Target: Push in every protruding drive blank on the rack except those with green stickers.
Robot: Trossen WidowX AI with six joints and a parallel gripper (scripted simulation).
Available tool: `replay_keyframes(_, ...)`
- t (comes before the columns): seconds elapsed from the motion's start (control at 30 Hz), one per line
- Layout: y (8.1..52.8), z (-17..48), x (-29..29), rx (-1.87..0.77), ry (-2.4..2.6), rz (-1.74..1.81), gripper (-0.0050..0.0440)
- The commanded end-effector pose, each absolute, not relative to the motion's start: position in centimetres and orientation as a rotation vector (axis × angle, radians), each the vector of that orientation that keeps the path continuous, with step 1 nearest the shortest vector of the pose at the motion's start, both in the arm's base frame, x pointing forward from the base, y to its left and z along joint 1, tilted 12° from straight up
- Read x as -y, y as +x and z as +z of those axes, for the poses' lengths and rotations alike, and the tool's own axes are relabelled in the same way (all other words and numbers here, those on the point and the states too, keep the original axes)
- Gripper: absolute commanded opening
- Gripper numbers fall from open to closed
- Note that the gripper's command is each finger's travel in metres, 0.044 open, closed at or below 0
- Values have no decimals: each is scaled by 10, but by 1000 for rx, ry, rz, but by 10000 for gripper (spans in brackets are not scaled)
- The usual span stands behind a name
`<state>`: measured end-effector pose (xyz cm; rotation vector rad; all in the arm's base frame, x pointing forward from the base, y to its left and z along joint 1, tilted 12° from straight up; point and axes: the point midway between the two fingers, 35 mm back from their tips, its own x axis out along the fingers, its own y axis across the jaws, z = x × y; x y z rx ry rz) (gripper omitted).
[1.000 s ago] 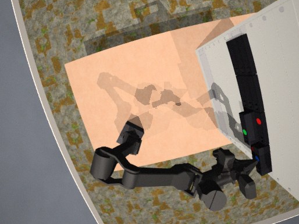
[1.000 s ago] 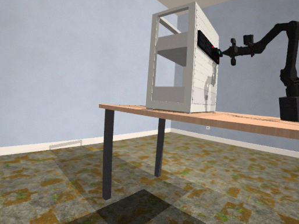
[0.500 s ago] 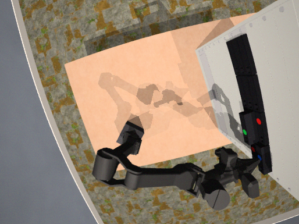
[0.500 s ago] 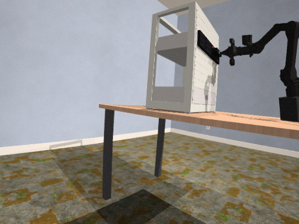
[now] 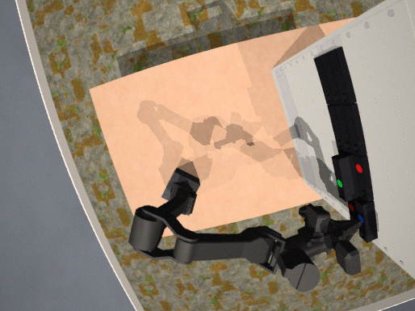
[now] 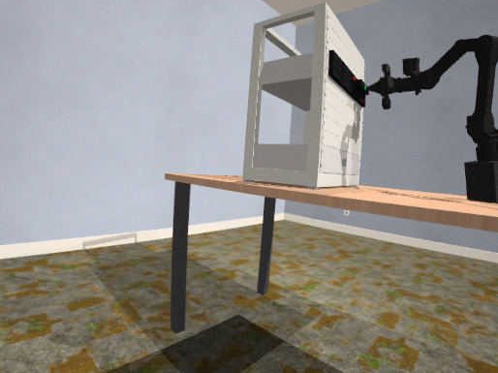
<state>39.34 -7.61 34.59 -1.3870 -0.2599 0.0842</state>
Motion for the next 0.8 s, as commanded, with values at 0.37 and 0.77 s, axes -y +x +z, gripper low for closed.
replay_keyframes(0.37,393,359,76,279,-1402,59,0)
replay_keyframes(0.77,396,360,76,279,-1402,59,0)
